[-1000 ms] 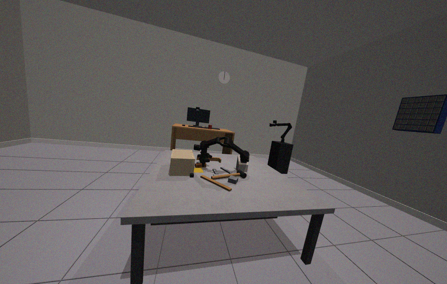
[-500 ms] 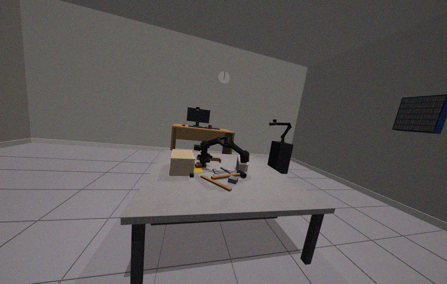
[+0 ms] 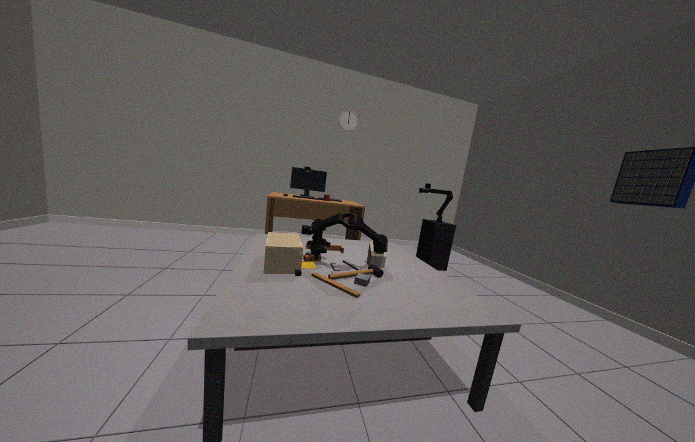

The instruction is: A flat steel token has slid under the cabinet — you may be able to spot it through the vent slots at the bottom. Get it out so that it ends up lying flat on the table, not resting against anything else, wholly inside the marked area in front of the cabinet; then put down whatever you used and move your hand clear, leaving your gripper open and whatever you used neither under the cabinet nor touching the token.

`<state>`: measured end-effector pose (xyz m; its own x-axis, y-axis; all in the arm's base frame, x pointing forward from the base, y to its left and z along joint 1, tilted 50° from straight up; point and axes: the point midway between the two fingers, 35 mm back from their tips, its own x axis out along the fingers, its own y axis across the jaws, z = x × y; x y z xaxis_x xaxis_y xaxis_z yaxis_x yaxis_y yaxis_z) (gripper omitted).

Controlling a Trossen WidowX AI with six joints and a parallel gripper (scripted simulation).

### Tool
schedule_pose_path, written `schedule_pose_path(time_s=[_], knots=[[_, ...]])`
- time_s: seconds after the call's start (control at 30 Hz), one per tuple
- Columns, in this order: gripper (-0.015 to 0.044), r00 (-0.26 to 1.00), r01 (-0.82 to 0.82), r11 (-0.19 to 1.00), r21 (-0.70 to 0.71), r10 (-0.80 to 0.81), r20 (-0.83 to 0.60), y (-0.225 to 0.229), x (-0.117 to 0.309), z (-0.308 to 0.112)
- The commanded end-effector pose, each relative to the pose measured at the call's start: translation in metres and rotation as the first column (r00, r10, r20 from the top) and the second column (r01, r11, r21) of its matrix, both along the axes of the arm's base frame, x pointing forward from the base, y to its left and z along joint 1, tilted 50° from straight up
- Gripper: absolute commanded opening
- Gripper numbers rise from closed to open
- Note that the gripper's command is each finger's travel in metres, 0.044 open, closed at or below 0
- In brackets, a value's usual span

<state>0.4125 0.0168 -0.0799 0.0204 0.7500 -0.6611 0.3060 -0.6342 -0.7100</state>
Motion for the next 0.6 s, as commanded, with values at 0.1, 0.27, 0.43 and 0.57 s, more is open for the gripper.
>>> schedule_pose_path(time_s=[0.1,0.27,0.43,0.57], knots=[[0.0,1.0,0.0,1.0,0.011,0.0,0.002,0.002,-0.005,0.0],[0.0,1.0,0.0,1.0,0.011,0.0,0.002,0.0,-0.01,-0.001],[0.0,1.0,0.0,1.0,0.011,0.0,0.002,-0.001,-0.014,-0.003],[0.0,1.0,0.0,1.0,0.011,0.0,0.001,-0.002,-0.018,-0.005]])
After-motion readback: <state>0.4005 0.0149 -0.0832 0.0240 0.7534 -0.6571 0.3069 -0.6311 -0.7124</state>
